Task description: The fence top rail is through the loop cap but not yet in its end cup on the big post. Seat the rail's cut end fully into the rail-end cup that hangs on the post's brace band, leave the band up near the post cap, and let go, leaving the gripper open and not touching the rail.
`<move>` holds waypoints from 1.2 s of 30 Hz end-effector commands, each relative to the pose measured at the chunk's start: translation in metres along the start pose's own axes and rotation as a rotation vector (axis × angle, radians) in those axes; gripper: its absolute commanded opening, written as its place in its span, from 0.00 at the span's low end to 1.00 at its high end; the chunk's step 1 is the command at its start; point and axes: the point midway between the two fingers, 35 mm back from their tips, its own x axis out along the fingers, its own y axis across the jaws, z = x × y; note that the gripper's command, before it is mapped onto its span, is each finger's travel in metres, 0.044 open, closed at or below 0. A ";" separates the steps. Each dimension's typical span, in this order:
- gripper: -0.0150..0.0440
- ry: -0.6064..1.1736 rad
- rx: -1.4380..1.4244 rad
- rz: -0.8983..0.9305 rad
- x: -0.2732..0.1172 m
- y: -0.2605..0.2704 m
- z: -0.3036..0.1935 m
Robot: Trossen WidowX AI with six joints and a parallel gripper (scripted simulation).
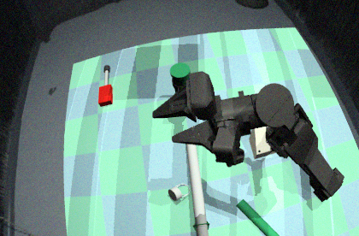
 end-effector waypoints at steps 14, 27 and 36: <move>1.00 0.540 1.329 0.689 0.034 0.217 -0.122; 1.00 0.445 1.015 0.756 0.041 0.226 -0.164; 1.00 0.199 0.268 0.817 0.051 0.237 -0.250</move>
